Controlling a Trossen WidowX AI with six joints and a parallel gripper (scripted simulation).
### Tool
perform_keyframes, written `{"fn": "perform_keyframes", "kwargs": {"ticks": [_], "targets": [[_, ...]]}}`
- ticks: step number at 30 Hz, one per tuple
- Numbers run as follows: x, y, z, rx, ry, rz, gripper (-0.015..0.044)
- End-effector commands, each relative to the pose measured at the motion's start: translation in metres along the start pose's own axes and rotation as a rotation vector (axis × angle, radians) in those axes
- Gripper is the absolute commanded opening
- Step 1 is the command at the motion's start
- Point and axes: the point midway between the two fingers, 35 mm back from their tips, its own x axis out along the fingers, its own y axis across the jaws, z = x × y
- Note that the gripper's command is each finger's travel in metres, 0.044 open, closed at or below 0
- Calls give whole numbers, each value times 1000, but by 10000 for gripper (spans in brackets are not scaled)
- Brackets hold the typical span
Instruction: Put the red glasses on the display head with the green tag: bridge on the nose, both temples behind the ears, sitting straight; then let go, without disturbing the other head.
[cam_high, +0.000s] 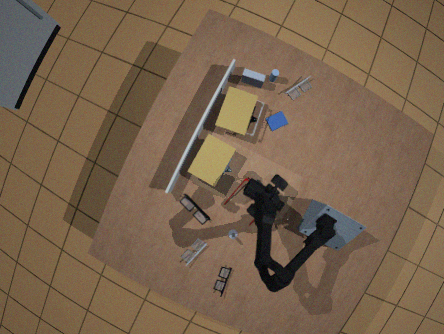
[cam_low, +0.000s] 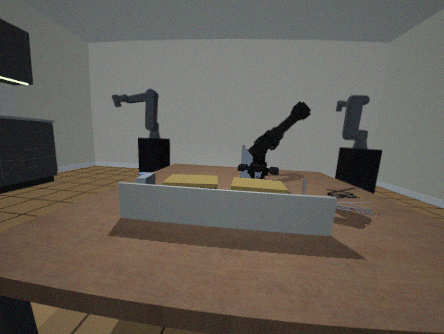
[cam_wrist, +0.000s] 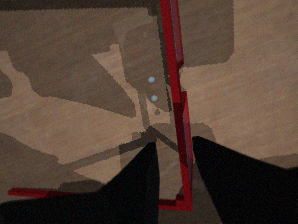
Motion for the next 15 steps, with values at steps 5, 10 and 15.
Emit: {"fn": "perform_keyframes", "kwargs": {"ticks": [5,10,15], "targets": [[-3,5,-1,4,2,5,107],[-5,7,-1,5,4,6,107],[-33,0,0,5,2,2,107]]}}
